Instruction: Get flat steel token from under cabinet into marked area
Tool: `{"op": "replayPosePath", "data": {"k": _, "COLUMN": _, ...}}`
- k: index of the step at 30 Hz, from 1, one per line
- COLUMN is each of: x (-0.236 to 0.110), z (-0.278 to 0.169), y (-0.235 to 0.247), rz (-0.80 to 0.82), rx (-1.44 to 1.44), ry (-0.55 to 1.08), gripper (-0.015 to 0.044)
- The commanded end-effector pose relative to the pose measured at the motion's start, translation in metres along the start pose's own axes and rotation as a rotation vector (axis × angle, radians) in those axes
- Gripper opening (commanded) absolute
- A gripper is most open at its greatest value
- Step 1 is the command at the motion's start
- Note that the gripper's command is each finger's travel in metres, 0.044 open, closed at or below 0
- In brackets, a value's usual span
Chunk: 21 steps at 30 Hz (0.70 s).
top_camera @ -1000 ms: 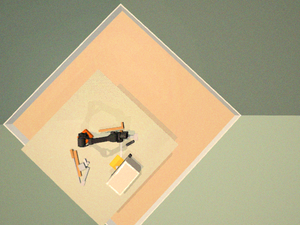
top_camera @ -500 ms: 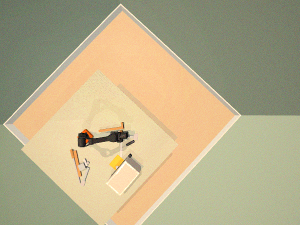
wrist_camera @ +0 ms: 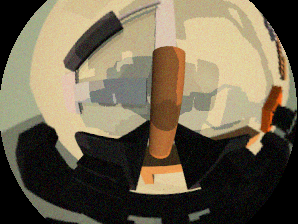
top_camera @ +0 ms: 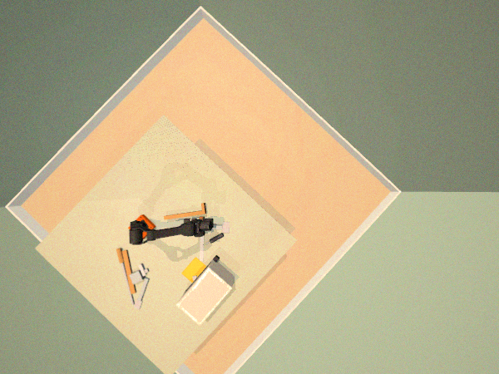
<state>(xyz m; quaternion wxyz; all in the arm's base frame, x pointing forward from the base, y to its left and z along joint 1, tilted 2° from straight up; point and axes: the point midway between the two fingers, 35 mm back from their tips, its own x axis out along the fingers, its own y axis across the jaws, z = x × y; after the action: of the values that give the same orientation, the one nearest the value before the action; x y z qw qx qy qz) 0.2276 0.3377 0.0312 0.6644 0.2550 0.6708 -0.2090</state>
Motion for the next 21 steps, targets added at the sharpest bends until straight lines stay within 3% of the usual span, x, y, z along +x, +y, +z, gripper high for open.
{"op": "replayPosePath", "data": {"k": 1, "x": 0.0, "z": 0.0, "y": 0.001, "rz": 0.004, "rx": 0.0, "ry": 0.0, "gripper": 0.0}}
{"op": "replayPosePath", "data": {"k": 21, "x": 0.0, "z": 0.035, "y": 0.001, "rz": 0.0, "rx": 0.006, "ry": -0.008, "gripper": 0.0}}
